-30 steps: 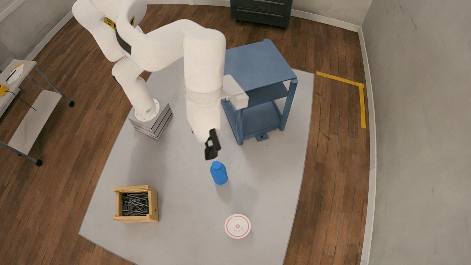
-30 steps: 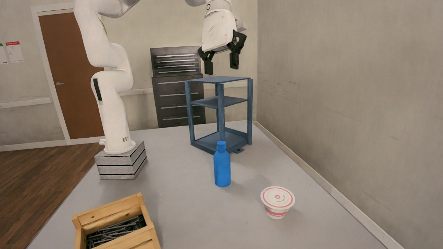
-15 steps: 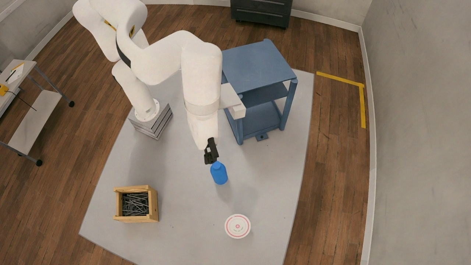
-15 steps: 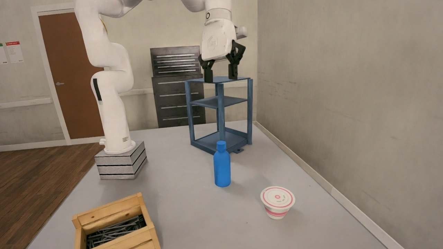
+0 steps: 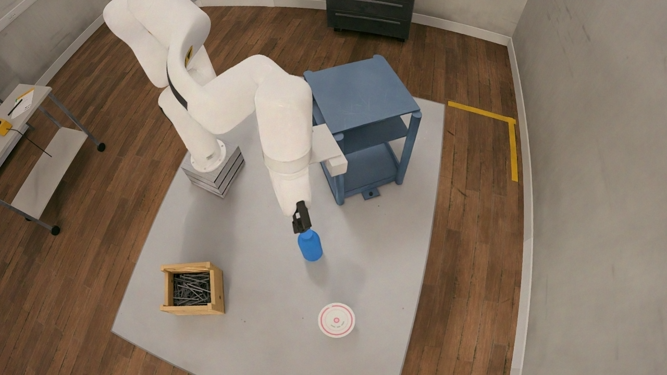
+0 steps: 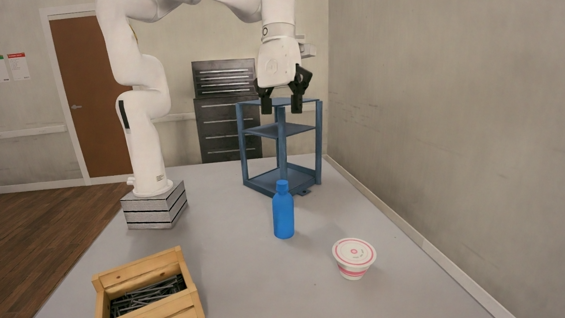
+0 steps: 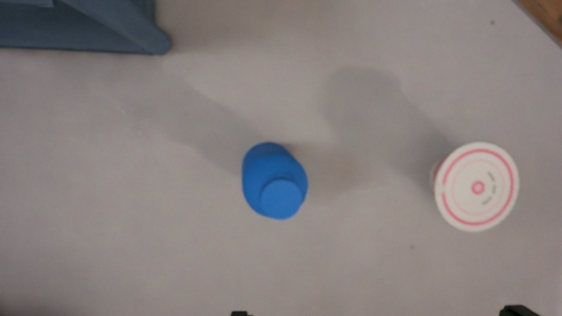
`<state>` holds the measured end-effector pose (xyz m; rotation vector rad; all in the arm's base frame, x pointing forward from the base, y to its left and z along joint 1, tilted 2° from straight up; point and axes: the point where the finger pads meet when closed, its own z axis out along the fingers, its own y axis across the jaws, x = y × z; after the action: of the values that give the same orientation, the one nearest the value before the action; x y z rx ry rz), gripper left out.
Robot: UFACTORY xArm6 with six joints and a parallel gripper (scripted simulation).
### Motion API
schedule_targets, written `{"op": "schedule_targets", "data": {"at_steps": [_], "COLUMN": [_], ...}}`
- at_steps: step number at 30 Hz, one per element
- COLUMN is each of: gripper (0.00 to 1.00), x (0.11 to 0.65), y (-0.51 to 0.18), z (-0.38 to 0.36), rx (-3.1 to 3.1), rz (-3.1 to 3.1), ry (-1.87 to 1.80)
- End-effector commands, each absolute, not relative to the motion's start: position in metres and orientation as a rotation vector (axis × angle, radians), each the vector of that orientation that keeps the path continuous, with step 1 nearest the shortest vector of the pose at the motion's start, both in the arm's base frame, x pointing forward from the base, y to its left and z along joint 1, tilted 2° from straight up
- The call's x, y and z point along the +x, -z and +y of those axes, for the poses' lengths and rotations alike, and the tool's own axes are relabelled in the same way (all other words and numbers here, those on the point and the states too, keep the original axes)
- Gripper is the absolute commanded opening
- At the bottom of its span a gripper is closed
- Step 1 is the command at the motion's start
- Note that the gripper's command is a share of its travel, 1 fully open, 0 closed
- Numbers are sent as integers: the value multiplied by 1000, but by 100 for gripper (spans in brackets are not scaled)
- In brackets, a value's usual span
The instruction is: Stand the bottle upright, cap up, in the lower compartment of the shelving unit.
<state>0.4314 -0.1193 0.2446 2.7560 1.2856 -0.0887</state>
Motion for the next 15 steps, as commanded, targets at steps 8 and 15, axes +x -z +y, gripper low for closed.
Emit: {"op": "schedule_targets", "data": {"at_steps": [8,15], "gripper": [100,100], "x": [431,431], "y": [-234,-225], "z": [-115,-111], "rx": [2791,2818], "rz": [1284,1282], "ry": [59,42]}}
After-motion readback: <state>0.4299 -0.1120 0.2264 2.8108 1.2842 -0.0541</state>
